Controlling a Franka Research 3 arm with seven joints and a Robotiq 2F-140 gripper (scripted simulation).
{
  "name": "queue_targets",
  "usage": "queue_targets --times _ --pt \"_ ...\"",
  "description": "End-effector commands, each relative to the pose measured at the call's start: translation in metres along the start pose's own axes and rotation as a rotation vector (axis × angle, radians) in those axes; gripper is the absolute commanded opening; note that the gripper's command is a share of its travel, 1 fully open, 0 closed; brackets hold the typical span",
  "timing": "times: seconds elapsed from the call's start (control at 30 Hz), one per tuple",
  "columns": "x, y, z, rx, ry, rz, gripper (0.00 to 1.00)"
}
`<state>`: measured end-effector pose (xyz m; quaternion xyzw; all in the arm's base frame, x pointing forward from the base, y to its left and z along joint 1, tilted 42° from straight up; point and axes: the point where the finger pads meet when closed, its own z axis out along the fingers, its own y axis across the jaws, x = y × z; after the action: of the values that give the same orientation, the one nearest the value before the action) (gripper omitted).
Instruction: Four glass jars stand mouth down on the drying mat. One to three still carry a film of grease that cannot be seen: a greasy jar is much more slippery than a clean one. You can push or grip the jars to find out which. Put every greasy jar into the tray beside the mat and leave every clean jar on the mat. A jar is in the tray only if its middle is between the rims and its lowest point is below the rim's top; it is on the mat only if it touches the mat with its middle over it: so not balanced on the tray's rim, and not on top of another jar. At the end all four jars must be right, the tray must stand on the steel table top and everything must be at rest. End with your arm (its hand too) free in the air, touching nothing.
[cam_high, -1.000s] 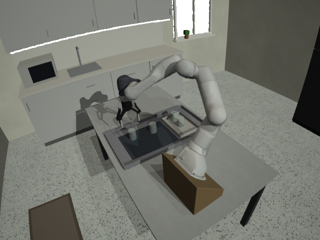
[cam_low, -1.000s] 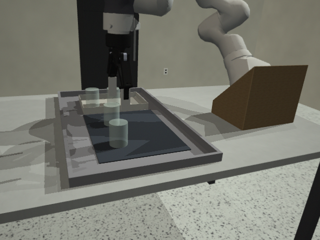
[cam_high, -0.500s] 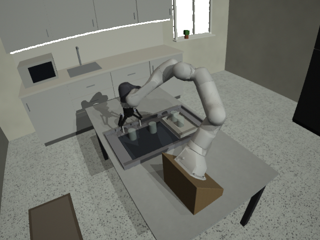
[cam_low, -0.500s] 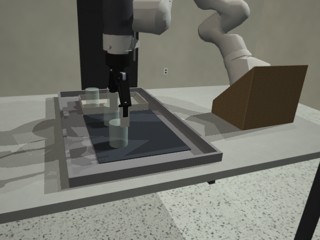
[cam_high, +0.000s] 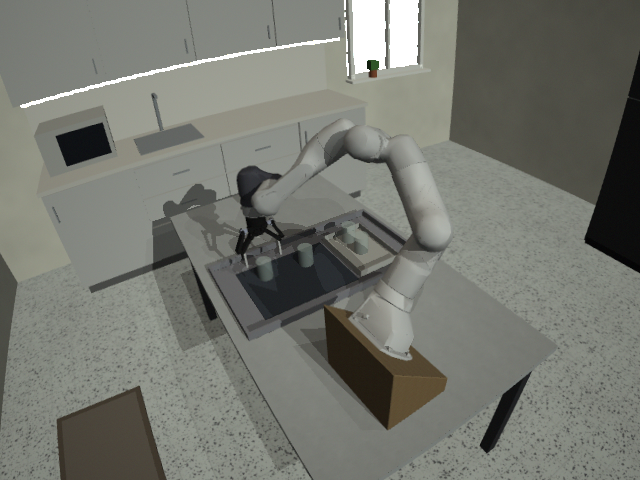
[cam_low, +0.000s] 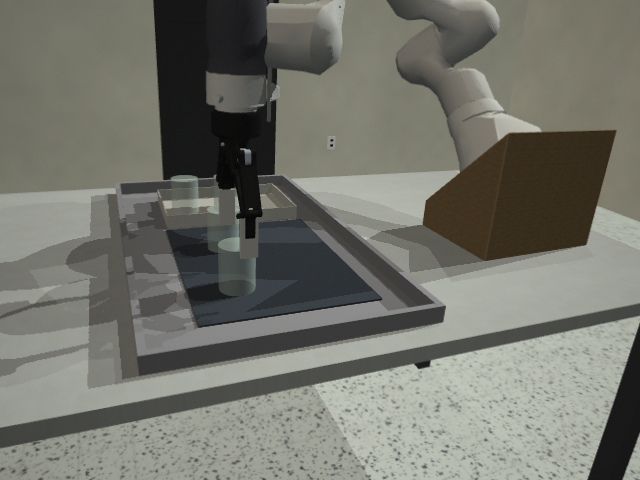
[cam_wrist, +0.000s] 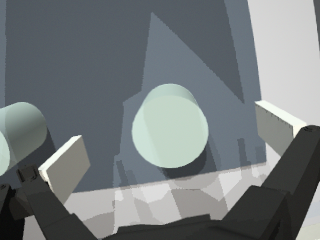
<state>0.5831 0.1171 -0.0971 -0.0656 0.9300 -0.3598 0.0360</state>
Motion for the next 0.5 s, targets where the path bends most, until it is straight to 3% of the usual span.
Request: queue_targets --times 0.0,0.47 --pt "-0.002 0.0 0.008 -0.002 -0.005 0.007 1.0" --pt "-0.003 0.0 0.032 -0.002 -0.005 0.007 1.0"
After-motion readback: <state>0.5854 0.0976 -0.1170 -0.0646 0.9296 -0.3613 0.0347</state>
